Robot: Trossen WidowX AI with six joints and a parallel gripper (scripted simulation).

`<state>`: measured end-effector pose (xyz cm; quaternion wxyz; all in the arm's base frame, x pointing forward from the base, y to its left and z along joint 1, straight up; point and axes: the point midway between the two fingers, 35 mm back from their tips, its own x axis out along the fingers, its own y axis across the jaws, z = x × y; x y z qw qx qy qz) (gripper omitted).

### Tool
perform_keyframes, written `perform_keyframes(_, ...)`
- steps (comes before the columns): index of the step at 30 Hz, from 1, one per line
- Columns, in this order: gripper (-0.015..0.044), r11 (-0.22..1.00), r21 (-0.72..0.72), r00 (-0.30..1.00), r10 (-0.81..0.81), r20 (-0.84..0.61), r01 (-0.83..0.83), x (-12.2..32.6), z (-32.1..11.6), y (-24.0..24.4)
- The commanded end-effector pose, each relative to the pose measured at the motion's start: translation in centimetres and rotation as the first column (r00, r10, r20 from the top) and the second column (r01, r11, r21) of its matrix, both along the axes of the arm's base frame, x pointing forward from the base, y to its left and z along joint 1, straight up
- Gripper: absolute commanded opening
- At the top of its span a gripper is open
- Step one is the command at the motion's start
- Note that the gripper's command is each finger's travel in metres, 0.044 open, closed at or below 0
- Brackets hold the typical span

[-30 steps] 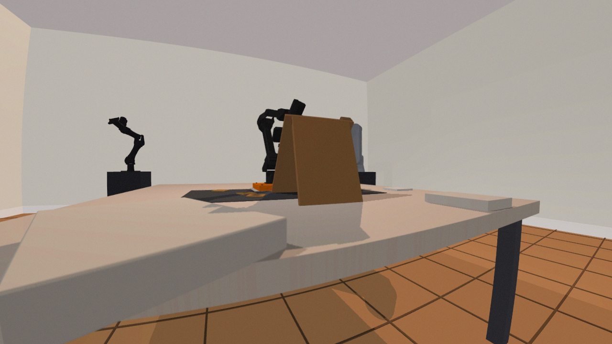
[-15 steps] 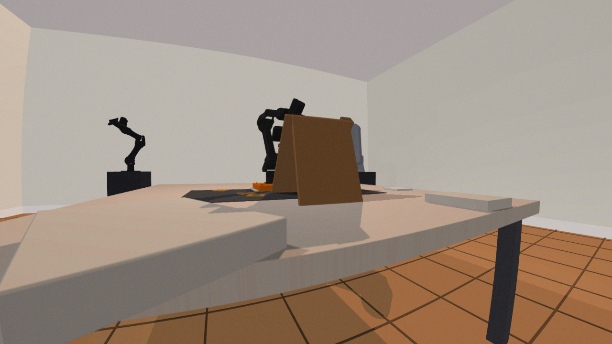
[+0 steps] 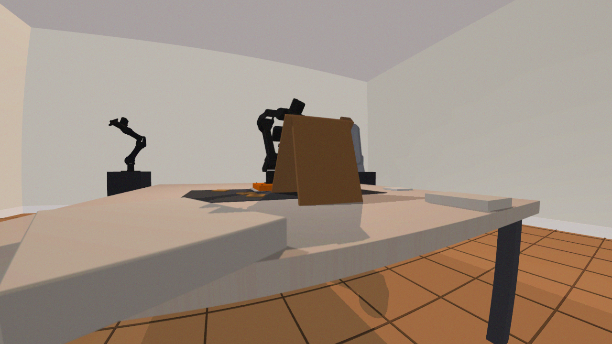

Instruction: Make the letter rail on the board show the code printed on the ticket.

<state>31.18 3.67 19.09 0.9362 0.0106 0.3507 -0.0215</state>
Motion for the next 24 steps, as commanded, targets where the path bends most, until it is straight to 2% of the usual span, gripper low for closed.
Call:
perform_keyframes(1, 0.0, 1.0, 0.0, 1.0, 0.0, 0.0, 0.0, 0.0, 0.0, 0.0)
perform_keyframes(4, 0.0, 1.0, -0.008, 0.998, 0.0, -0.058, -0.001, 0.4, 0.1, -0.2)
perform_keyframes(9, 0.0, 1.0, -0.021, 0.966, -0.001, -0.259, -0.005, 1.6, 0.3, -1.2)
perform_keyframes(18, 0.0, 1.0, 0.016, 0.81, 0.005, -0.587, 0.005, 2.6, 0.6, -3.5)
perform_keyframes(24, 0.0, 1.0, 0.028, 0.775, 0.009, -0.632, 0.011, 2.6, 0.7, -3.8)
